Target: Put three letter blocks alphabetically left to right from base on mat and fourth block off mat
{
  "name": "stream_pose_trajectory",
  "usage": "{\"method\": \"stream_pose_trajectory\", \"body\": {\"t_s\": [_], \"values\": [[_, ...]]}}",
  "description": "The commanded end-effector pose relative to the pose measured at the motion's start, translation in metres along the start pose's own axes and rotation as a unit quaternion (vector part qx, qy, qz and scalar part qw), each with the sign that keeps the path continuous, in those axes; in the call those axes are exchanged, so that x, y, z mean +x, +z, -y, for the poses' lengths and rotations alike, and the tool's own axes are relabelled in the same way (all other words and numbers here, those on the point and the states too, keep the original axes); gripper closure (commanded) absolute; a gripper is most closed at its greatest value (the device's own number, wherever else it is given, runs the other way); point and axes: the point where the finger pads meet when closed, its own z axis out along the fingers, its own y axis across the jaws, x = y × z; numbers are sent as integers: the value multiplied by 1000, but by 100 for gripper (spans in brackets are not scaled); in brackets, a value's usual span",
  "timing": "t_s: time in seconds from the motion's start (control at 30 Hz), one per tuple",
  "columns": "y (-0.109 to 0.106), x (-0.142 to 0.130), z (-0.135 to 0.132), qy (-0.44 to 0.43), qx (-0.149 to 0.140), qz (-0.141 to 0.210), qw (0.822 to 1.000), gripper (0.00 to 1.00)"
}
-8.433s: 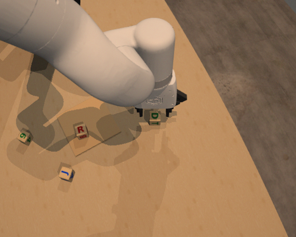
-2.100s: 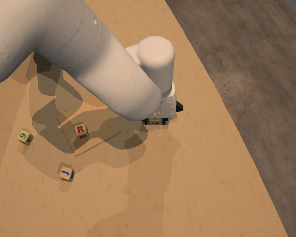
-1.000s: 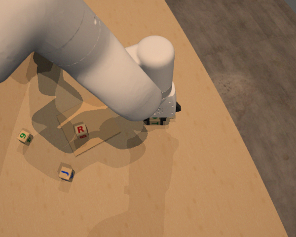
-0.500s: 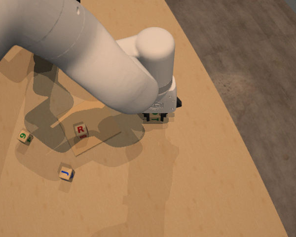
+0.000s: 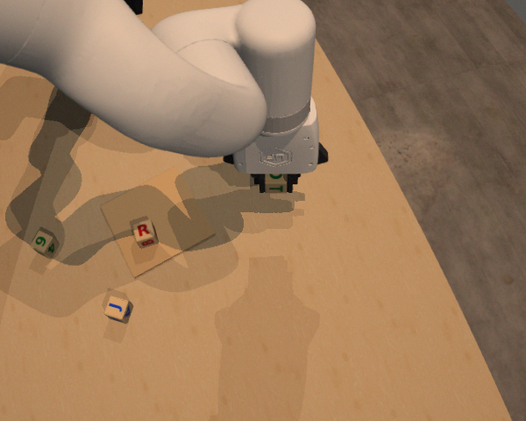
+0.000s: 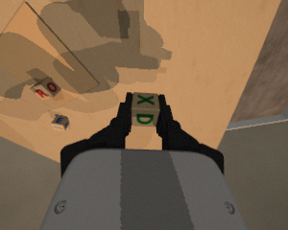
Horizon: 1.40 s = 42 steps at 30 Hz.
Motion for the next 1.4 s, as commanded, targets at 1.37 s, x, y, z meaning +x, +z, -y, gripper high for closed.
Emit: {"method": "stream_pose_trajectory", "body": {"t_s": [1.37], "values": [[-7, -3, 122, 460, 6, 1, 888, 73]]}}
